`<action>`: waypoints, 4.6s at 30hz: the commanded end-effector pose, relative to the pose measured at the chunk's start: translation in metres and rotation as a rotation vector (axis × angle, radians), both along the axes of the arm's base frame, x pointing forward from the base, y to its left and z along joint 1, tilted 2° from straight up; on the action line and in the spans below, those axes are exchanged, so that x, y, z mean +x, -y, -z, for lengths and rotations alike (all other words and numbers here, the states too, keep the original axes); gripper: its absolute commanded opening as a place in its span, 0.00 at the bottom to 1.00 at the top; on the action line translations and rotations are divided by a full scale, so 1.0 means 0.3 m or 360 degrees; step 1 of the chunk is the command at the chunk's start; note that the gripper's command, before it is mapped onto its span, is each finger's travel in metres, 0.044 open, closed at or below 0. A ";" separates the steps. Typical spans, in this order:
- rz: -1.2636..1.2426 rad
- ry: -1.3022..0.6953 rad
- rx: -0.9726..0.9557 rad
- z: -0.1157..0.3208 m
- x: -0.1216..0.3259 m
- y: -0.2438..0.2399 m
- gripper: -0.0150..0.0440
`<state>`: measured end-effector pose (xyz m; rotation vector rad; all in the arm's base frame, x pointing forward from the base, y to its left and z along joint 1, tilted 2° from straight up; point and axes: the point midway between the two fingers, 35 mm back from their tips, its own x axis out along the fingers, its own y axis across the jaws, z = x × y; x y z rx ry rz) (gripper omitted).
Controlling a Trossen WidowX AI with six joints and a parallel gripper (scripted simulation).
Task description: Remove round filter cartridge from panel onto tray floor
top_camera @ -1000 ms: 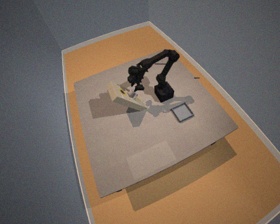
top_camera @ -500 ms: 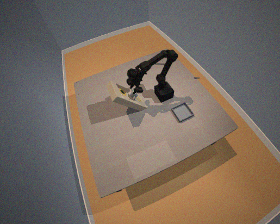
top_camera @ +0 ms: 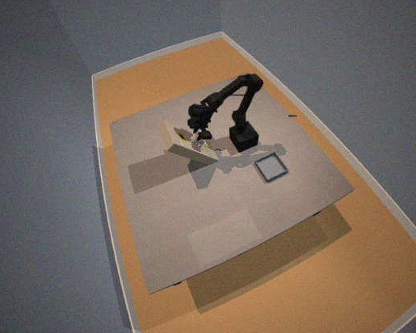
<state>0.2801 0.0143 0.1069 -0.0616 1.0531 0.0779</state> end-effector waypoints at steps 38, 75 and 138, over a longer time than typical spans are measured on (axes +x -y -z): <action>-0.0002 -0.0004 0.0002 -0.342 -0.085 0.001 0.25; -0.0431 -0.0030 0.0020 -0.297 -0.167 -0.411 0.25; -0.2560 -0.0022 0.0079 0.033 -1.003 -0.887 0.25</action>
